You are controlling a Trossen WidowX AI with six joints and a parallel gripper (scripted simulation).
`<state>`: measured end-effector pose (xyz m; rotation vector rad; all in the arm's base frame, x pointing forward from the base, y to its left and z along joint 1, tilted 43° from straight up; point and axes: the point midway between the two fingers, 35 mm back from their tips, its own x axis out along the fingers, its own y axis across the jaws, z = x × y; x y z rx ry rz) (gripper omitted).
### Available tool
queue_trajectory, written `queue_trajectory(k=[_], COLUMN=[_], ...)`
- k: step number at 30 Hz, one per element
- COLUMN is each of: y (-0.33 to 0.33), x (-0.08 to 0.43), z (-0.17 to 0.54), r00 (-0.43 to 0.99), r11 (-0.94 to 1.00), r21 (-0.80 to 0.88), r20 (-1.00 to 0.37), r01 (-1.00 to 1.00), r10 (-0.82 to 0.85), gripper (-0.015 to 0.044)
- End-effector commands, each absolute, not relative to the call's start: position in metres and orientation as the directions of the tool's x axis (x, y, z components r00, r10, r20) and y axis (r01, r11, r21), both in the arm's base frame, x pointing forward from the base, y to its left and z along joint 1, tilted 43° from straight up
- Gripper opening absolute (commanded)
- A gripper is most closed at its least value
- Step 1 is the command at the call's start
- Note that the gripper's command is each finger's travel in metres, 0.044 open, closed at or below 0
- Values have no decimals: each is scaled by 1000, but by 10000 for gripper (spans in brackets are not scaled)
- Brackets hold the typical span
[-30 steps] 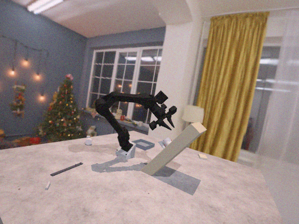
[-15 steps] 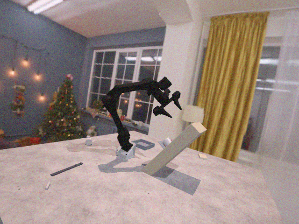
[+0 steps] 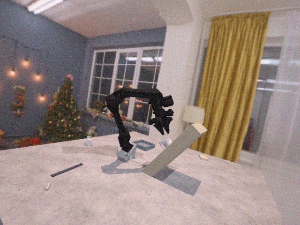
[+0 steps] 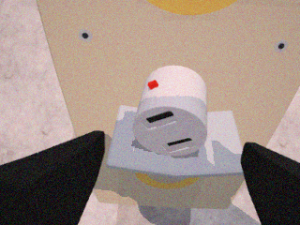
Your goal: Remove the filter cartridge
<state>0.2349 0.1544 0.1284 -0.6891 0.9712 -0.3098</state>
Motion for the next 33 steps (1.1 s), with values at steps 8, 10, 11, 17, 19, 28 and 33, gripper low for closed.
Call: queue_trajectory(k=[8, 10, 11, 17, 19, 28, 33], y=[144, 142, 141, 136, 134, 126, 128], x=[241, 243, 244, 249, 250, 258, 258], z=[116, 114, 112, 106, 104, 95, 95], r00=[525, 526, 526, 526, 526, 527, 527], r11=[737, 738, 738, 738, 737, 737, 741], r21=[-670, -670, -670, -670, -670, -672, -667], r20=[-658, -658, -658, -658, -657, -655, -659], r01=[-82, -82, -82, -81, -81, -80, -80], r10=[-540, -540, -540, -540, -540, -541, -536], gripper=[305, 305, 305, 305, 305, 305, 291])
